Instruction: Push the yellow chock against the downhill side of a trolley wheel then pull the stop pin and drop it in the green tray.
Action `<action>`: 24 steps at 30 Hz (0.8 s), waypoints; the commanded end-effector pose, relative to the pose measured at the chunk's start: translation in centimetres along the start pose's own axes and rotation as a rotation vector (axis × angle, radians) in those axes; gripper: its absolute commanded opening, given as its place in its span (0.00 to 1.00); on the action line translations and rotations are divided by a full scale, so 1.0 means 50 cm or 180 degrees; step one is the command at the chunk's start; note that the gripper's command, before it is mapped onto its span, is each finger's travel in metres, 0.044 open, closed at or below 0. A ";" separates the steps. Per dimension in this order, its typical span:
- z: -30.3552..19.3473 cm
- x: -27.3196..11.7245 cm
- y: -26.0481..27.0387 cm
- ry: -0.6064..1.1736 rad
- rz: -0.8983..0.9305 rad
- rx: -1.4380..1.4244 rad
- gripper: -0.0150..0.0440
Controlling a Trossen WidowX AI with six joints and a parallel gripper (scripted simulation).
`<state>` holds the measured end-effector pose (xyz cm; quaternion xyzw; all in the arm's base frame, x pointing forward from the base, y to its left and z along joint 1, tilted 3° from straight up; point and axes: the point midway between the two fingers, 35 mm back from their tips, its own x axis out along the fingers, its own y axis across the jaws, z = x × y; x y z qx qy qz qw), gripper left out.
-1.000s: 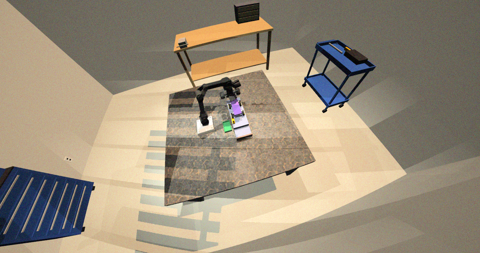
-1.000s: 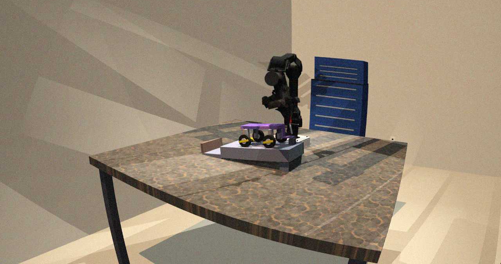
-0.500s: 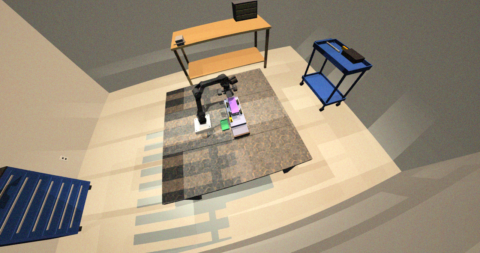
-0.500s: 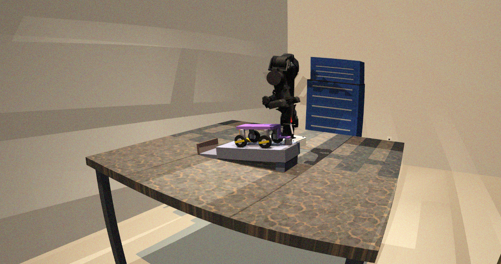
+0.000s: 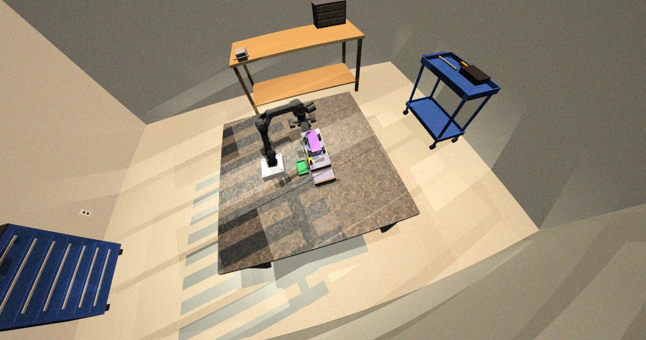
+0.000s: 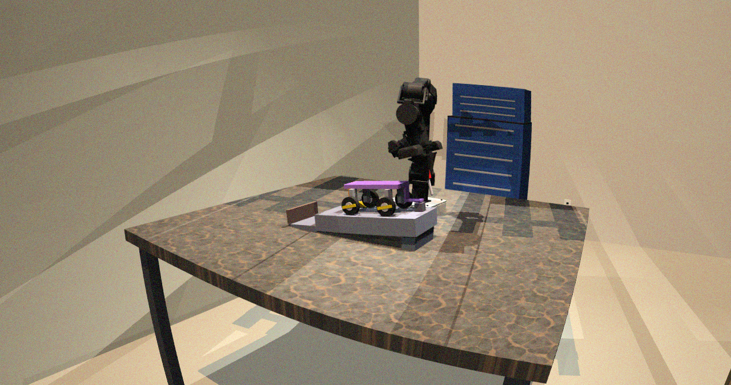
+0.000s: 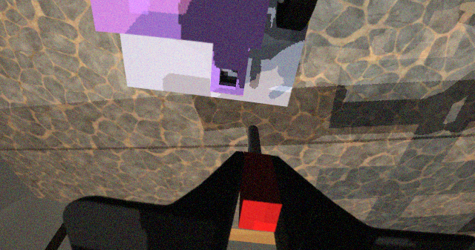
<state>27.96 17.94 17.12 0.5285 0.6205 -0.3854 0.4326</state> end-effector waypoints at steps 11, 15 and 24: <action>-0.006 0.002 -0.092 0.0018 0.0014 0.0013 0.25; -0.008 0.001 -0.117 0.0018 0.0011 0.0014 0.25; 0.011 -0.001 -0.124 0.0014 0.0010 0.0015 0.25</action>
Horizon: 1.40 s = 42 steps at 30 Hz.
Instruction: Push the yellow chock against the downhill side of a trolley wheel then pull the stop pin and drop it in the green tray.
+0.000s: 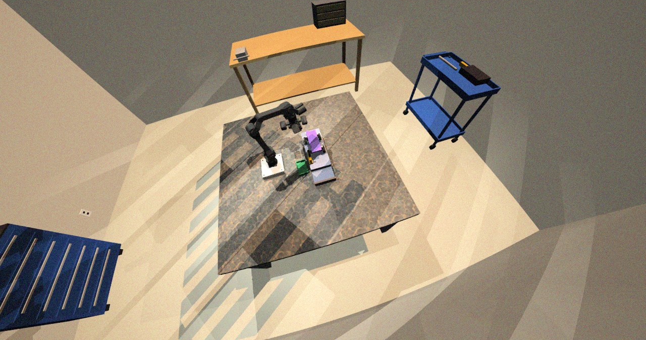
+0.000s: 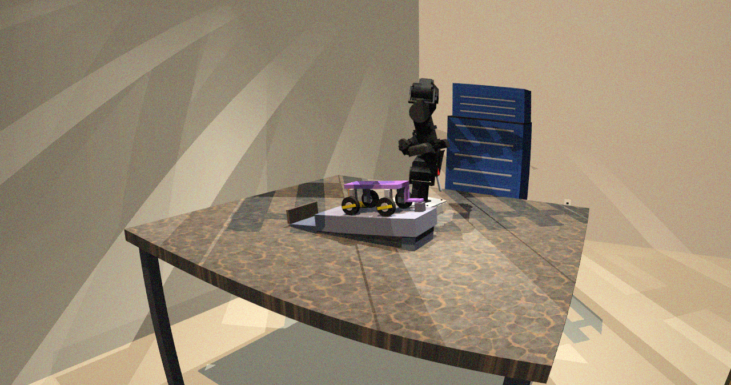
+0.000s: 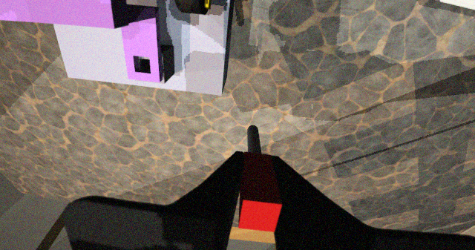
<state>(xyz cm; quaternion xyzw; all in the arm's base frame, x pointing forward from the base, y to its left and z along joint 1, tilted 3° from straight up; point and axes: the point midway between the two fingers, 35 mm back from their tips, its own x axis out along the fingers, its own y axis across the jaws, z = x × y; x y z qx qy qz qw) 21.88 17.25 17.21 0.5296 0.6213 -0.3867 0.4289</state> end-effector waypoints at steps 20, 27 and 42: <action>0.171 -0.017 0.006 -0.0025 0.0022 -0.0003 0.25; 0.223 -0.025 0.007 -0.0034 0.0022 -0.0003 0.25; 0.329 -0.042 0.006 -0.0051 0.0021 -0.0002 0.25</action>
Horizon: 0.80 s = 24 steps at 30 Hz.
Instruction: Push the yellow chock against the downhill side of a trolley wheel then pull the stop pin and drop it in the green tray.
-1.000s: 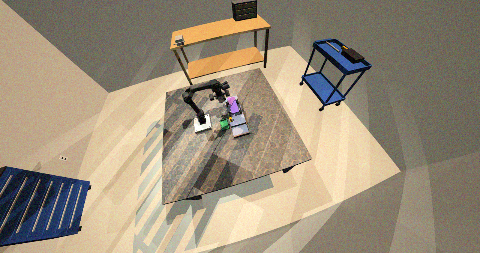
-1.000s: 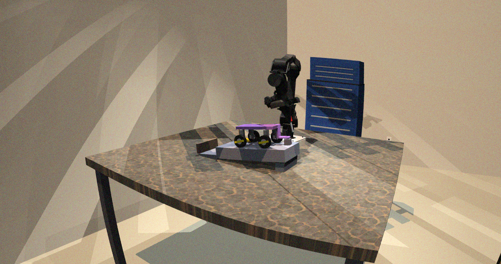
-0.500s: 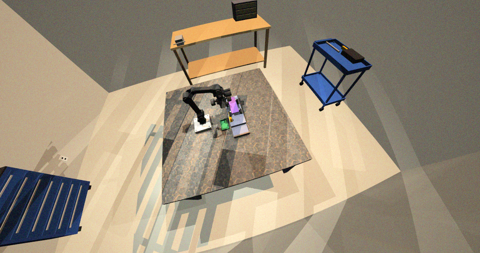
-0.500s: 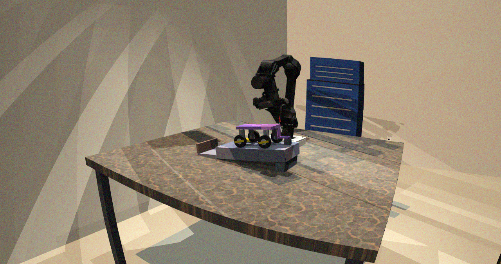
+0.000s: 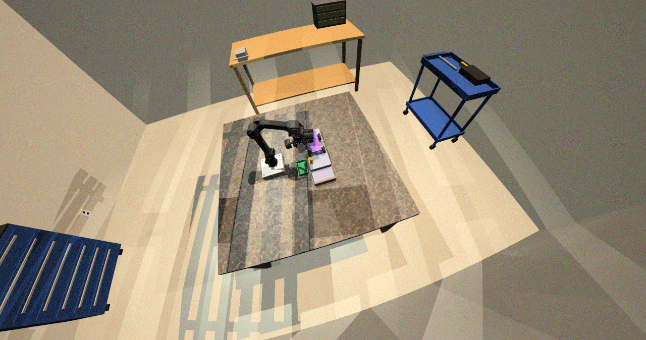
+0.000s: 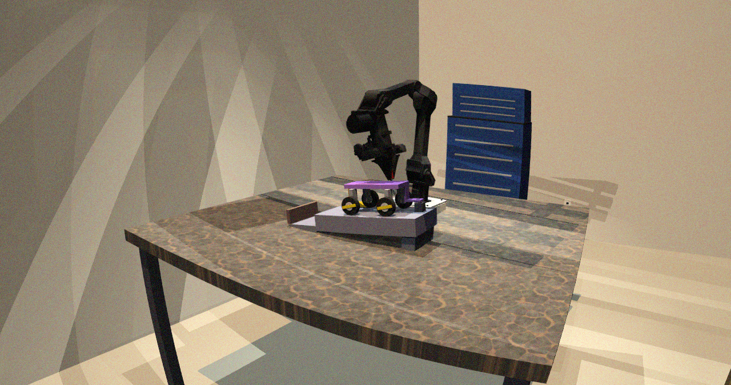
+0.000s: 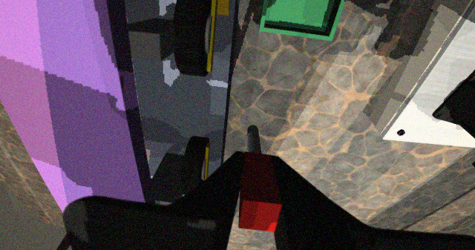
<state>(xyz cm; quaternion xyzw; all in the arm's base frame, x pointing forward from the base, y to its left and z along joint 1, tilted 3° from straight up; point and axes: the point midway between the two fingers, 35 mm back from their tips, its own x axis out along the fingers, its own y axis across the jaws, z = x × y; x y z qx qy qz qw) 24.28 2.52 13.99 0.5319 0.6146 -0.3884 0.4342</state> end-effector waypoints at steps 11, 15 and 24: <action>0.108 -0.013 -0.006 -0.0024 -0.0020 -0.0014 0.25; 0.140 -0.016 -0.008 -0.0028 -0.0020 -0.0013 0.25; 0.186 -0.023 -0.011 -0.0035 -0.0021 -0.0013 0.25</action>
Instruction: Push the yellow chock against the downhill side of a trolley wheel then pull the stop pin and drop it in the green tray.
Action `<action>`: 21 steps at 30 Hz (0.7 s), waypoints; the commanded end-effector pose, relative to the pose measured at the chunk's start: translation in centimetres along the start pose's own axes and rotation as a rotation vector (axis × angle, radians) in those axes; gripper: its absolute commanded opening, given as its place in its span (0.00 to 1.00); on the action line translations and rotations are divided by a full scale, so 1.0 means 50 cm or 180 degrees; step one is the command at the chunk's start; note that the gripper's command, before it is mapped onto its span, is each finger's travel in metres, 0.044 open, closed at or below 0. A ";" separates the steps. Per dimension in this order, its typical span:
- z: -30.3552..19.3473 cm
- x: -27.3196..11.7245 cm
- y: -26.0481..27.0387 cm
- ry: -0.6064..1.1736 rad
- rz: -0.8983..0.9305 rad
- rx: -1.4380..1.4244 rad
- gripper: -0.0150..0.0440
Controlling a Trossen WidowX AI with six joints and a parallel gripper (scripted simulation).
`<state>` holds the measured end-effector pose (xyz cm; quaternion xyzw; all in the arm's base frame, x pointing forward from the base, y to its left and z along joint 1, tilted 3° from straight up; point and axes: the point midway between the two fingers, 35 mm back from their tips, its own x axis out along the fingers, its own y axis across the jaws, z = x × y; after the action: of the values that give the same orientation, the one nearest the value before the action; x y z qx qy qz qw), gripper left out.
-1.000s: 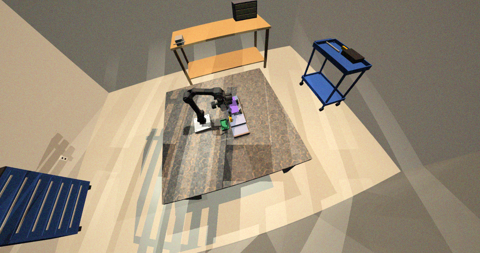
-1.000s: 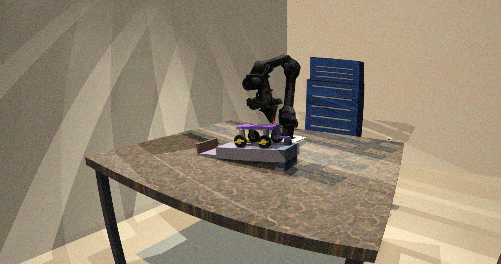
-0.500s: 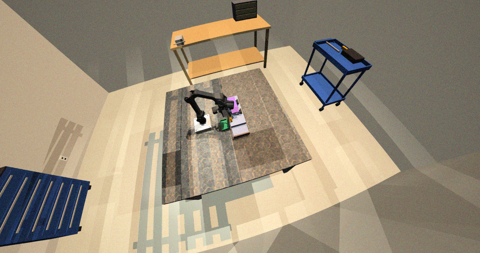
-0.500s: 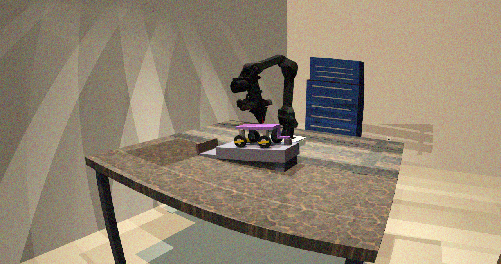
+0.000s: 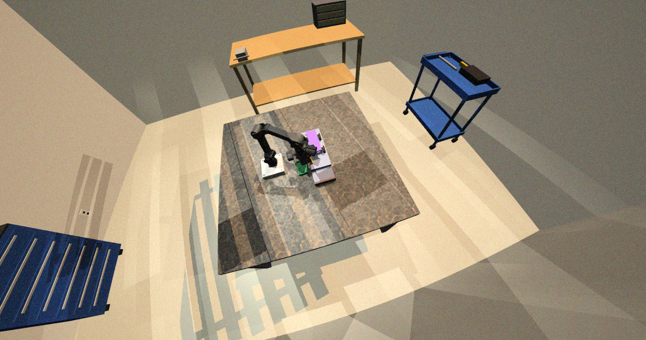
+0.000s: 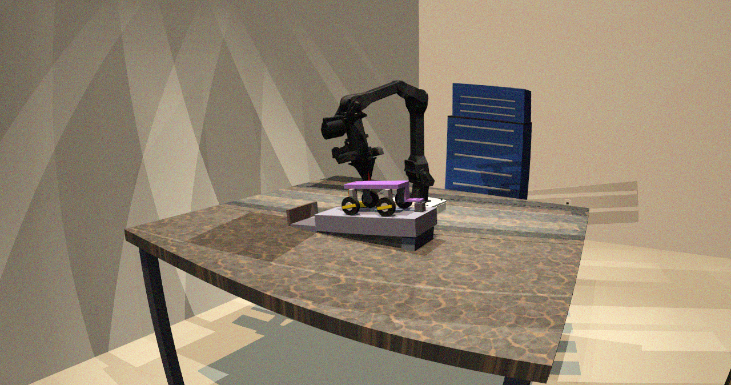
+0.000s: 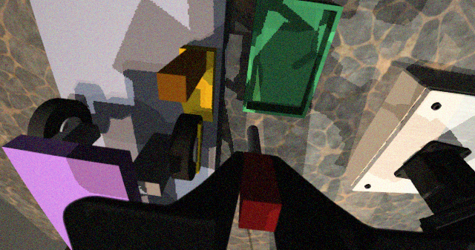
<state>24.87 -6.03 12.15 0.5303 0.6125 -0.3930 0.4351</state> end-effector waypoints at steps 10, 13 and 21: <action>0.009 -0.002 -0.002 -0.0142 0.0044 0.0664 0.25; 0.008 -0.002 -0.003 -0.0194 0.0072 0.0950 0.25; 0.005 -0.001 -0.003 -0.0331 0.0153 0.1727 0.25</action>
<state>24.77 -6.30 12.02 0.6044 0.4881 -0.5298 0.3403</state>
